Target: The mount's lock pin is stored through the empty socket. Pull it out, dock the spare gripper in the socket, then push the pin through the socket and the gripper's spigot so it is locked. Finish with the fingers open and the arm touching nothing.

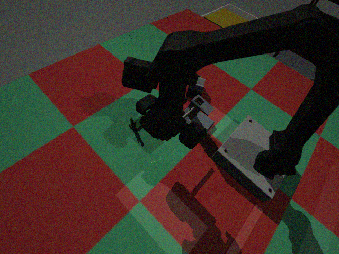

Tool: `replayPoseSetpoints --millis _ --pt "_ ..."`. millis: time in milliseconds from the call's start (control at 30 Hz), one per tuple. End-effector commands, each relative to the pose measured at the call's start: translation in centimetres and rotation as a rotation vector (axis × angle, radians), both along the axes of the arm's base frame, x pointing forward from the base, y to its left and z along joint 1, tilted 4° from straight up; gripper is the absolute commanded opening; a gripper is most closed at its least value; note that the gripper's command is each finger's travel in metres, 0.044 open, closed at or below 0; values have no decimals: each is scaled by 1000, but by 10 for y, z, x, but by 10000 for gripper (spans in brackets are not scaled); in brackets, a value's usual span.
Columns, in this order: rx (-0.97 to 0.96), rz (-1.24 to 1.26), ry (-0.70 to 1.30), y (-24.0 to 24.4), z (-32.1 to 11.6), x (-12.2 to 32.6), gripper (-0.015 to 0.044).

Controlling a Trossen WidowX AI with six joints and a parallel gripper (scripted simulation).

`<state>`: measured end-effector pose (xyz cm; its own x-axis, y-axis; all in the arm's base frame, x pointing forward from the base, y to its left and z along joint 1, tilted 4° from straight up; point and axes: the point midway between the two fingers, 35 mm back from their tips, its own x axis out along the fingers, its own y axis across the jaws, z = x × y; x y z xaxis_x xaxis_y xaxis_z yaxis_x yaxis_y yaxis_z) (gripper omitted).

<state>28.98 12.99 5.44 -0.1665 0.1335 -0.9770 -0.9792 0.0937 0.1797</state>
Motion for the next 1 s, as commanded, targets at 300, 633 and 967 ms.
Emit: replayPoseSetpoints --millis 300,633,967 --pt "-1 -1 2 1 2 4 0" --pt "0 -8 0 10 8 35 0" --pt "0 -17 -3 17 11 63 0"
